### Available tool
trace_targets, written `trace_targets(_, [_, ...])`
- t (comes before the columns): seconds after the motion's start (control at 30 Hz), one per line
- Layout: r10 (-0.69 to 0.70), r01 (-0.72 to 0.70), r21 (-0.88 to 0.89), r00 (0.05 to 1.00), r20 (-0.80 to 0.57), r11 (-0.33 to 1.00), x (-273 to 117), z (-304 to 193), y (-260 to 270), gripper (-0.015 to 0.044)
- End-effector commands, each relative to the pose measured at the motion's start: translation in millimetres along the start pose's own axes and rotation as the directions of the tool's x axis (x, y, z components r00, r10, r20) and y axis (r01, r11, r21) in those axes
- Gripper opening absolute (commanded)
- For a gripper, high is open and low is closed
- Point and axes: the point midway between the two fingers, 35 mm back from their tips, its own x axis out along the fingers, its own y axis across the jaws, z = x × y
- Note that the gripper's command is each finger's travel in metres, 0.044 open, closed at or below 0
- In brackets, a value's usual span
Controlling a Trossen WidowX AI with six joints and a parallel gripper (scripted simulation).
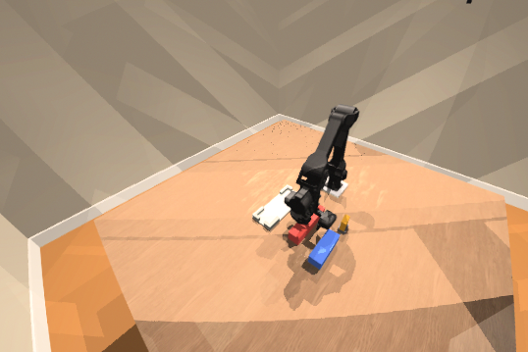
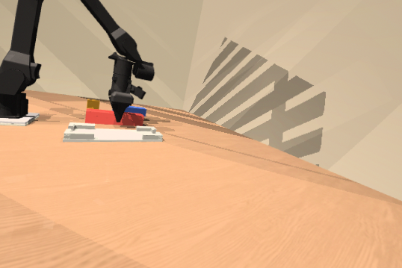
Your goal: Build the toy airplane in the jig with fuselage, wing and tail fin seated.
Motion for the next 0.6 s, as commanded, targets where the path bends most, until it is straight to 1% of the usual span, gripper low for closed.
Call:
trace_targets(0.0, [0.004,-0.004,-0.003,1.000,-0.007,1.000,7.9,-2.4,0.6,0.0440])
trace_targets(0.03, [0.004,-0.004,-0.003,1.000,-0.007,1.000,8.2,-2.4,0.6,0.0440])
trace_targets(0.37, [0.004,-0.004,-0.003,1.000,-0.007,1.000,8.2,-2.4,0.6,0.0177])
trace_targets(0.57, [0.004,-0.004,-0.003,1.000,-0.007,1.000,8.2,-2.4,0.6,0.0138])
